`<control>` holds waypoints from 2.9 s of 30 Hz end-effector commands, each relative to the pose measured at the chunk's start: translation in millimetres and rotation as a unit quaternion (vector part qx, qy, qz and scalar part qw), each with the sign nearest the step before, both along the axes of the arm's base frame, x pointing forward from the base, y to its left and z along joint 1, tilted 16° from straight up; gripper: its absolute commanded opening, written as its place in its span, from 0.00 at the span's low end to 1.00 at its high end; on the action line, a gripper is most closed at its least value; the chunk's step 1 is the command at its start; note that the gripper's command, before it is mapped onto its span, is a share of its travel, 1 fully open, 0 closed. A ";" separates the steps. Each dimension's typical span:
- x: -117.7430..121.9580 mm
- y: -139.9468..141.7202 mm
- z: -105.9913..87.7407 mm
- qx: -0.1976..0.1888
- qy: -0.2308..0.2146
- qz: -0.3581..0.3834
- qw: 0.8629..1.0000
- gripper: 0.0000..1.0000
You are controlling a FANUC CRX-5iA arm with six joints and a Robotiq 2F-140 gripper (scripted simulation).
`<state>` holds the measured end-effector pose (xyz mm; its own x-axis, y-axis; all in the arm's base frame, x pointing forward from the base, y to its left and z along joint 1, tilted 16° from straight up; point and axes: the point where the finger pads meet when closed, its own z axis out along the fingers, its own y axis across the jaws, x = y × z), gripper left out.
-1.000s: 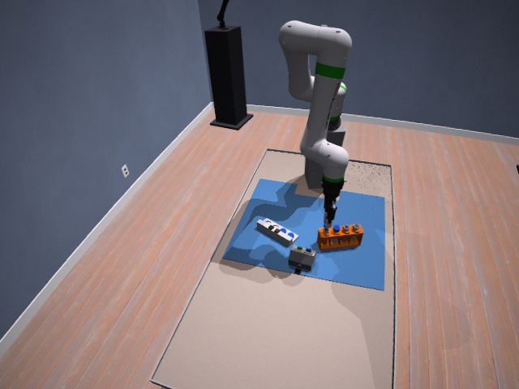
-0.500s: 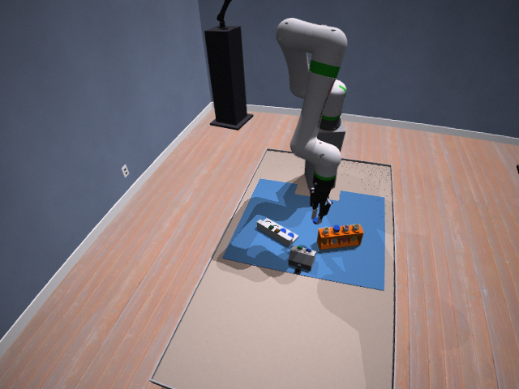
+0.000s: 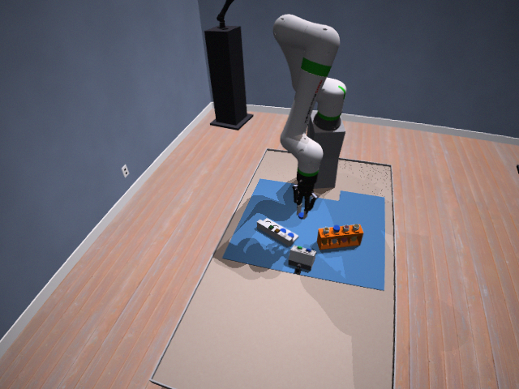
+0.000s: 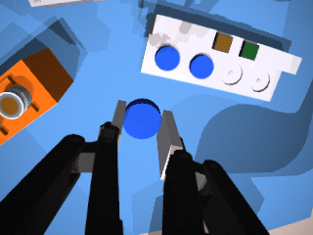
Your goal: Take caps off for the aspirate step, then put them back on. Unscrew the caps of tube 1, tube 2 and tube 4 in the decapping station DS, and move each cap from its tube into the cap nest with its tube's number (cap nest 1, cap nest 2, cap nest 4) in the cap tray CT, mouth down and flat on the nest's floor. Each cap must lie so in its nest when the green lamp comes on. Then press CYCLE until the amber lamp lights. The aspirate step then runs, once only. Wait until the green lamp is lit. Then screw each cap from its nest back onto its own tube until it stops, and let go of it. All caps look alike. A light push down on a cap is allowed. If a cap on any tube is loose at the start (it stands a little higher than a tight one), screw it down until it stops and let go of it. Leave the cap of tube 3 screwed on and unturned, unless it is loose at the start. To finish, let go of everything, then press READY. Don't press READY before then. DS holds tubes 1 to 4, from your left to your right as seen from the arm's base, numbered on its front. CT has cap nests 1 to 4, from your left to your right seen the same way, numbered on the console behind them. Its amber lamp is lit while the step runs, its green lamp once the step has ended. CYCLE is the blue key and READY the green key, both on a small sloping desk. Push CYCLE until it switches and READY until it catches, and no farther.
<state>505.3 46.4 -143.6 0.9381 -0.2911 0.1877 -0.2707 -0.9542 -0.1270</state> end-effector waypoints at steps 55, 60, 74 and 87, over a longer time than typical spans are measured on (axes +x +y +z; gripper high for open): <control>5.6 -185.9 -96.3 0.029 -0.017 0.010 0.999 0.00; 12.5 -183.0 -120.1 0.029 -0.017 0.010 0.999 0.00; 21.3 -179.3 -151.7 0.029 -0.017 0.010 0.999 0.00; 21.3 -178.9 -154.8 0.029 -0.017 0.010 0.999 0.00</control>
